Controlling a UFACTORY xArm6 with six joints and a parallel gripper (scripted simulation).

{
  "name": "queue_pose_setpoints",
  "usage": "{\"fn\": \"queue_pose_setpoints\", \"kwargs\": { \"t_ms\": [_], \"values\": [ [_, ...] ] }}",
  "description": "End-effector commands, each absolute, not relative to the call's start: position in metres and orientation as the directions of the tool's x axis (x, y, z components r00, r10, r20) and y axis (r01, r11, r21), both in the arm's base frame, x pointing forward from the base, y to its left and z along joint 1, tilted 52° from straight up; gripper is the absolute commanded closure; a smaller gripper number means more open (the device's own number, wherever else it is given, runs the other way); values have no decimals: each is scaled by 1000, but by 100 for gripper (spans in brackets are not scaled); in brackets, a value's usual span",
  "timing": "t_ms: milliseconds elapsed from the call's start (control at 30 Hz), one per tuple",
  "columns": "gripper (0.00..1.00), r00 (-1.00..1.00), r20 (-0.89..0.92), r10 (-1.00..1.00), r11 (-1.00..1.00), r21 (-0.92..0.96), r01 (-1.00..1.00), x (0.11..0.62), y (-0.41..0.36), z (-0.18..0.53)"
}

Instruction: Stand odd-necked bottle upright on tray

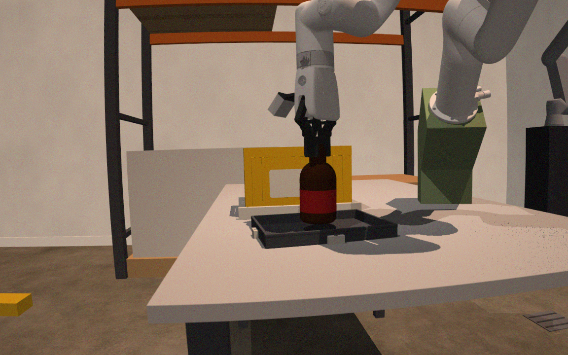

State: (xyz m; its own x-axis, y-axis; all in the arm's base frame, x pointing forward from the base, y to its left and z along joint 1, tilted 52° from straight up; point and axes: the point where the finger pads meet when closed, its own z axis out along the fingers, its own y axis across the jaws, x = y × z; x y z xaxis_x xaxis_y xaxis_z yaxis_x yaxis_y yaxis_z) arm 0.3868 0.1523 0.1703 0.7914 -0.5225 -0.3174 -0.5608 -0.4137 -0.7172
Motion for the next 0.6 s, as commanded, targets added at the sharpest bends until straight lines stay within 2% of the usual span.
{"fn": "queue_pose_setpoints", "kwargs": {
  "t_ms": [0,567],
  "values": [
    [100,791,-316,-524,-413,-718,-560,388,153,170],
    [100,791,-316,-524,-413,-718,-560,390,158,166]
  ]
}}
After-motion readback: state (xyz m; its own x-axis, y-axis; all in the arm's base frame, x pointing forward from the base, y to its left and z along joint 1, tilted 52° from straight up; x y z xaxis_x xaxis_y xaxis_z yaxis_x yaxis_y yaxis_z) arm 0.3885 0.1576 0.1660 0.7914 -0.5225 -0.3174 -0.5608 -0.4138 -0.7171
